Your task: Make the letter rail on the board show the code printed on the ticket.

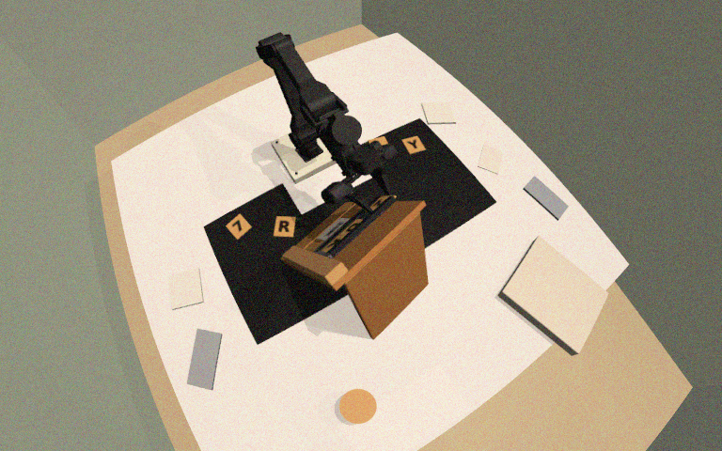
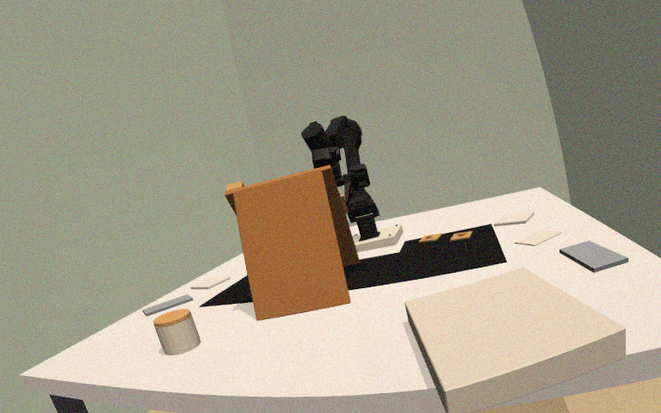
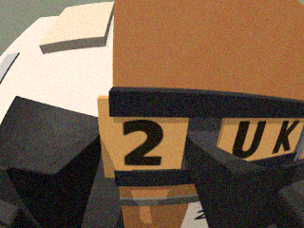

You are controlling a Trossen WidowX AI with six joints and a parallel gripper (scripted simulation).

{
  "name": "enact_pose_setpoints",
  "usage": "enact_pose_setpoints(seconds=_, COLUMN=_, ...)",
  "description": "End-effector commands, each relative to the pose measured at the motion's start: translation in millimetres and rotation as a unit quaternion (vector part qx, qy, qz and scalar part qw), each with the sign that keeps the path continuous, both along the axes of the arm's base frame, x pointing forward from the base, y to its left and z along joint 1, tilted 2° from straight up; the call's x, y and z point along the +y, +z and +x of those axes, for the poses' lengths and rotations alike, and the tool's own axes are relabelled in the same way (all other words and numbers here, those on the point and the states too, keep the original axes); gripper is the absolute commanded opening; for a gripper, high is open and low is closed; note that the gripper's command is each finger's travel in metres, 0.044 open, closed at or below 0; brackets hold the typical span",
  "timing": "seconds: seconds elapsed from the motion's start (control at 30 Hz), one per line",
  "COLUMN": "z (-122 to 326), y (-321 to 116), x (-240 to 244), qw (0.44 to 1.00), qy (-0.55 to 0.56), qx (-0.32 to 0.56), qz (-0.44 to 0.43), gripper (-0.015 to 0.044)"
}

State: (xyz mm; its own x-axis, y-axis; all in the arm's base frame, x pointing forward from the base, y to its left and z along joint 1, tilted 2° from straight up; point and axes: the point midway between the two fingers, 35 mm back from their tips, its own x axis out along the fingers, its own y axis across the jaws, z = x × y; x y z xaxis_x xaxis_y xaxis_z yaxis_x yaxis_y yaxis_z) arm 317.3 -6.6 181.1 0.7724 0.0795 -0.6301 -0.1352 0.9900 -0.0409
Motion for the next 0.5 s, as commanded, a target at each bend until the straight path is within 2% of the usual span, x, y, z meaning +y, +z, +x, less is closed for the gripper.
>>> enact_pose_setpoints(seconds=0.0, z=0.0, y=-0.1, x=-1.2, qw=1.0, qy=0.004, qx=0.001, qz=0.0, gripper=0.0)
enact_pose_setpoints(seconds=0.47, z=1.1, y=0.1, x=-8.2, qw=1.0, qy=0.004, qx=0.001, qz=-0.001, gripper=0.0)
